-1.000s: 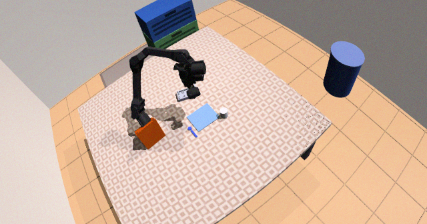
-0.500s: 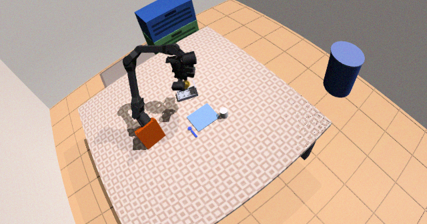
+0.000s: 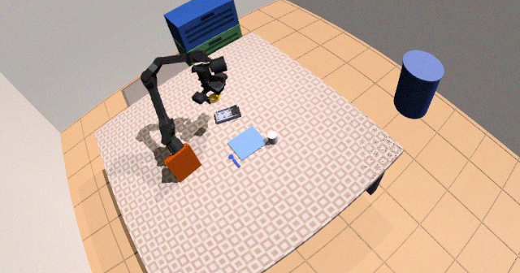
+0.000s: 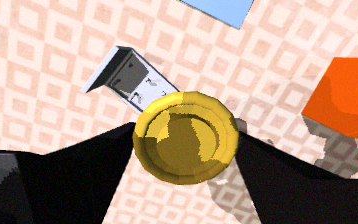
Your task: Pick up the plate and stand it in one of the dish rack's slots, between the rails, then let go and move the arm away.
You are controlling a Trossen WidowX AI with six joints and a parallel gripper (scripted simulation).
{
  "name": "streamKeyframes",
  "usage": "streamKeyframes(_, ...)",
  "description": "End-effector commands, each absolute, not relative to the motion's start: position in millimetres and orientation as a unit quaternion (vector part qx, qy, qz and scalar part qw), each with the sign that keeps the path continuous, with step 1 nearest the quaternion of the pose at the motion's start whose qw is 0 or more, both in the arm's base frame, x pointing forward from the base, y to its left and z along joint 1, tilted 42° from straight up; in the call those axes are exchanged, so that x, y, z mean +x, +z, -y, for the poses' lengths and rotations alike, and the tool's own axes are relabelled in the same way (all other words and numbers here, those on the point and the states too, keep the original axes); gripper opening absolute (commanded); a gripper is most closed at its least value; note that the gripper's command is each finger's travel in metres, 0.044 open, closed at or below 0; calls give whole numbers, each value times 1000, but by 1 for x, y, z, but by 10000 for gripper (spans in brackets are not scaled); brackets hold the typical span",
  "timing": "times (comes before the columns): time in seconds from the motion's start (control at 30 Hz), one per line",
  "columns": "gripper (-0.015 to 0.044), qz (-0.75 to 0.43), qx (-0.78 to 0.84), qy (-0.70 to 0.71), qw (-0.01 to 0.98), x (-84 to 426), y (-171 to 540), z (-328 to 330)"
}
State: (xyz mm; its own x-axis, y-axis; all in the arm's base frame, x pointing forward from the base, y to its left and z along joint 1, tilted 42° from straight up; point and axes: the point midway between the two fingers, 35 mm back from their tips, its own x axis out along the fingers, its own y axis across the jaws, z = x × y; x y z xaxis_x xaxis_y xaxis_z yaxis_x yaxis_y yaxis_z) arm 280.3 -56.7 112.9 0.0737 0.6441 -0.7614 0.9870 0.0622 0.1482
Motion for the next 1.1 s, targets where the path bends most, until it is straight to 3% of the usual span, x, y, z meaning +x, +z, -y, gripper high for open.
streamKeyframes(0.0, 0, -620, 665, -285, 302, 273, 122, 40)
streamKeyframes(0.53, 0, -536, 719, -425, 121, 248, 155, -9)
streamKeyframes(0.8, 0, -538, 715, -427, 131, 248, 152, -10)
streamKeyframes(1.07, 0, -546, 663, -449, 245, 248, 115, -15)
